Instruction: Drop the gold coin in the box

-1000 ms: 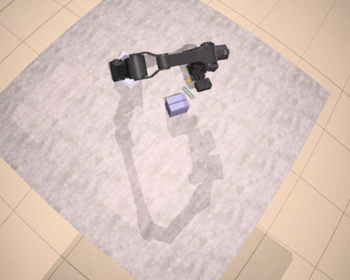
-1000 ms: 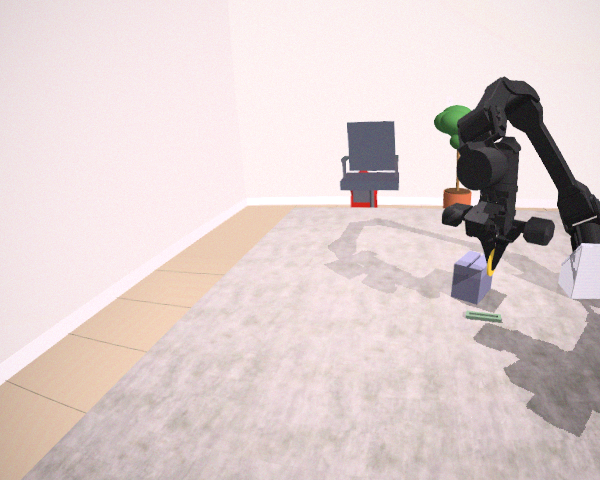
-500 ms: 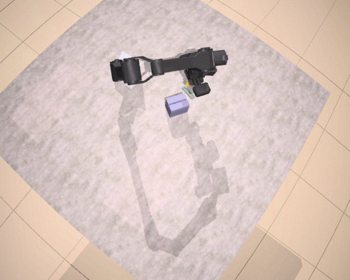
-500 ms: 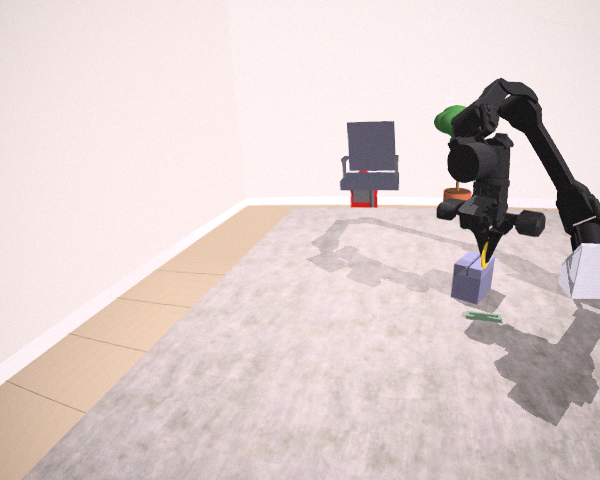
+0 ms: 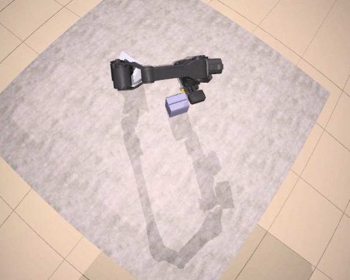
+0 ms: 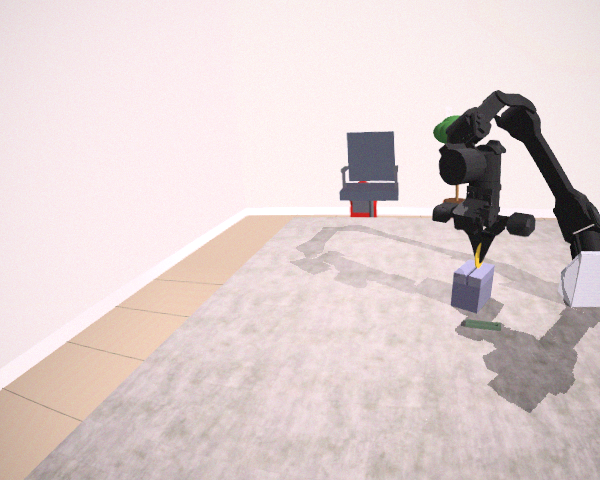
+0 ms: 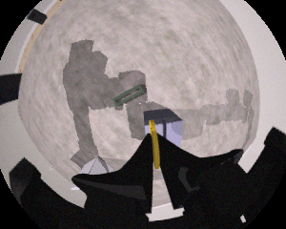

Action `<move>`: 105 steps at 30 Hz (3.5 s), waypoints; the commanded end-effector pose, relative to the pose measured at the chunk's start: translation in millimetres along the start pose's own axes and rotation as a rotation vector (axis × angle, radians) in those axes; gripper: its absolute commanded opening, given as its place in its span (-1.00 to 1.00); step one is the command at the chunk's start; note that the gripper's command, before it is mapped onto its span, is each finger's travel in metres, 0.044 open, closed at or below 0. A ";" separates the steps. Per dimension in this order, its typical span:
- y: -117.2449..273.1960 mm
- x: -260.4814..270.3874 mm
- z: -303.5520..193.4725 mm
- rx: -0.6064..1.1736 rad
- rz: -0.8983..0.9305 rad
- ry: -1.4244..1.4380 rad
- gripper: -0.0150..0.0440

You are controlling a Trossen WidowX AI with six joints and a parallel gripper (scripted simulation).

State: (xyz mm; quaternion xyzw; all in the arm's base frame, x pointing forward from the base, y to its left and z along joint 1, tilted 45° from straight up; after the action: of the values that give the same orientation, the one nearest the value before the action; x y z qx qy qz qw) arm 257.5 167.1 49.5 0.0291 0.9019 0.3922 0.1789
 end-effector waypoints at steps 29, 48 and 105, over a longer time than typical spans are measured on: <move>-2.1 -16.1 -40.3 0.006 -0.002 -0.002 -0.49; -3.4 -15.9 -45.4 0.005 0.001 0.005 -0.49; -20.3 -17.0 -46.4 0.000 0.002 0.003 0.05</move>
State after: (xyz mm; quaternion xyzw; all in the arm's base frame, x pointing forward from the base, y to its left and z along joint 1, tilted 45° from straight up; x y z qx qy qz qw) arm 259.1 117.2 68.9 0.0296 0.9023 0.3923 0.1764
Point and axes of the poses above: the point midway between the two fingers, 35 mm back from their tips, its own y axis back along the fingers, its own x axis across the jaws, z = x × y, the point moved 7 cm from there along y, back along the fingers, and after that the axes turned 8 degrees about y, right-handed, at the moved point
